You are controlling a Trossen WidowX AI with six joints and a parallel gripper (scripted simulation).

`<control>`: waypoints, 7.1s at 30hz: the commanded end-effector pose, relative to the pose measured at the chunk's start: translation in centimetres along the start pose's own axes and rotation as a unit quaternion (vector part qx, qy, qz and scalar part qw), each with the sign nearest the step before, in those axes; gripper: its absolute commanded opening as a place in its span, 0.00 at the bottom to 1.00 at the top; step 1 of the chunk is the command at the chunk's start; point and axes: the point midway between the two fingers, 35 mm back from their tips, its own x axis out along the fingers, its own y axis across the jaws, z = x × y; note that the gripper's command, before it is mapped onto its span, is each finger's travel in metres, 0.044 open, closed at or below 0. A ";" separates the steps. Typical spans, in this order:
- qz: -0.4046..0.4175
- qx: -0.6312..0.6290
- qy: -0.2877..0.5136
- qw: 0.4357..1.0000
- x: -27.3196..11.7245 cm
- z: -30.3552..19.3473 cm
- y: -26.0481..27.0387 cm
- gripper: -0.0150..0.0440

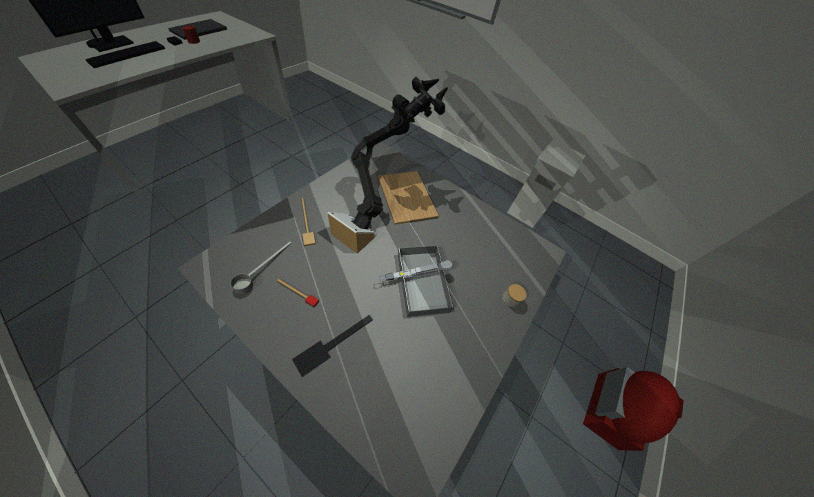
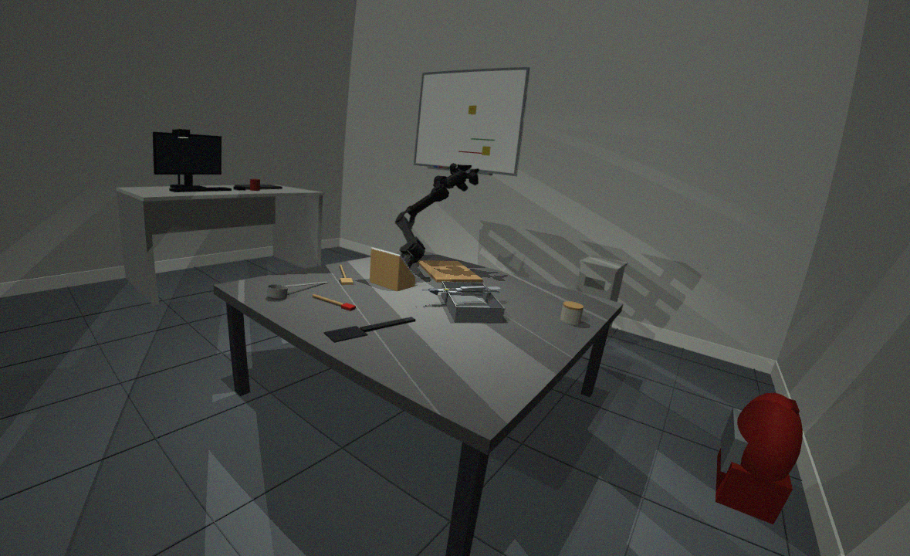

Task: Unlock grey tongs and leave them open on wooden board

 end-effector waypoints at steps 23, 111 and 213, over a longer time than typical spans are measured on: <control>0.255 0.607 0.377 0.651 -10.5 -9.2 33.6 0.69; -0.493 0.132 0.766 -0.392 -57.9 3.7 50.5 0.69; -0.288 0.005 0.819 -0.496 -55.6 -0.3 49.7 0.00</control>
